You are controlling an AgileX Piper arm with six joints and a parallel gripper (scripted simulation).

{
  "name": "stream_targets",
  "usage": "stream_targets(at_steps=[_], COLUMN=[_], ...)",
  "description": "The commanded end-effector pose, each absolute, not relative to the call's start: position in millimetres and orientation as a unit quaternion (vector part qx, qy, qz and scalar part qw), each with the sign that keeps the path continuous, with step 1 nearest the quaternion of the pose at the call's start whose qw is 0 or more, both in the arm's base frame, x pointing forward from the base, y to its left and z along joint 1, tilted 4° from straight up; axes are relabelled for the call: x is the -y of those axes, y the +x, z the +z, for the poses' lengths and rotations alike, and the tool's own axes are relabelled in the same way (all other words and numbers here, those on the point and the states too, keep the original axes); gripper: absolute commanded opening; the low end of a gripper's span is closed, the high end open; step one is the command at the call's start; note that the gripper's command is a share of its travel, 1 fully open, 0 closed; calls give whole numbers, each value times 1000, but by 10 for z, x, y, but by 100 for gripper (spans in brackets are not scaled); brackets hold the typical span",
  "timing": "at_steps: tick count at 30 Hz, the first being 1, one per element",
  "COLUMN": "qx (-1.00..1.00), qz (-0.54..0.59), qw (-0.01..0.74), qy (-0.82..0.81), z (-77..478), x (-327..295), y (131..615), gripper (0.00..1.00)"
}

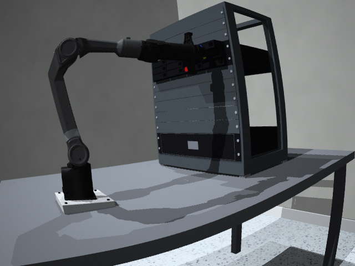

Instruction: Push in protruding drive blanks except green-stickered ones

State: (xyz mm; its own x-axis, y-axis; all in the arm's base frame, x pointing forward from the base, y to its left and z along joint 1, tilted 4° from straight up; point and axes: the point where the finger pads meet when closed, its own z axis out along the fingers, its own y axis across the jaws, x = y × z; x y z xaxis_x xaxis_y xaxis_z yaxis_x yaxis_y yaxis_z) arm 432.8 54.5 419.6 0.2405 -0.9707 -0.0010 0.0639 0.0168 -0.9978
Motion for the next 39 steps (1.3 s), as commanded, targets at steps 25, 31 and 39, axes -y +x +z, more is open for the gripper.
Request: stream_targets(at_steps=[25, 31, 39], qx=[-423, -423, -423], qz=[-449, -449, -449], qw=[574, 574, 574], qy=[-539, -539, -539], z=[4173, 4170, 4170], x=[-548, -551, -551], y=[4391, 4409, 4409], gripper=[0, 0, 0])
